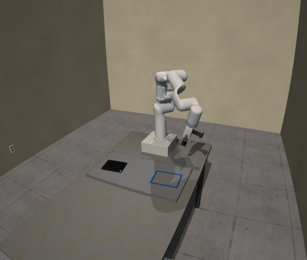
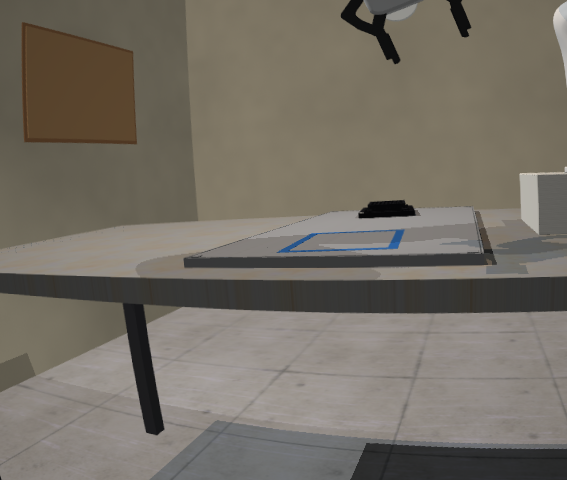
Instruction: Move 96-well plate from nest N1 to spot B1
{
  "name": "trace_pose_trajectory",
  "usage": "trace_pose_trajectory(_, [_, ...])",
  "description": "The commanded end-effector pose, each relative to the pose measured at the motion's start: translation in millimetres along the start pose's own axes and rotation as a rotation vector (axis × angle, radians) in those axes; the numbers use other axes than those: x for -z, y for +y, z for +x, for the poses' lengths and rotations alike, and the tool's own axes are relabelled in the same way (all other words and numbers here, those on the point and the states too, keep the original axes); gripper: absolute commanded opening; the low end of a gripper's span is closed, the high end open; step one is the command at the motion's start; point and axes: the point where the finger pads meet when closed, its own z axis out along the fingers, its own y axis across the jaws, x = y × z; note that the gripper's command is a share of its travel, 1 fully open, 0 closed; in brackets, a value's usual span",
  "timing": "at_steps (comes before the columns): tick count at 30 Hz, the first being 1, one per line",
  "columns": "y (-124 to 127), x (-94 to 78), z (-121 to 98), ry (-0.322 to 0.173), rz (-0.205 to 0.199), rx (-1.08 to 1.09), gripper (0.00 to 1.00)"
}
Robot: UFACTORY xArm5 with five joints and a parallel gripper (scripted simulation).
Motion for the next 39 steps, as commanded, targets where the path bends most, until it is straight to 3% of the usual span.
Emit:
trace_pose_trajectory(1, [11,6.5,-12,0.031,-0.008,-0.079,1.0])
trace_pose_trajectory(26, [62,28.0,-100,0.209,-0.03,-0.634,1.0])
trace_pose_trajectory(35, [76,34.2,-138,0.26,-0.028,-0.79,1.0])
trace_pose_trajectory(39, [78,34.8,-144,0.27,-0.028,-0.822,1.0])
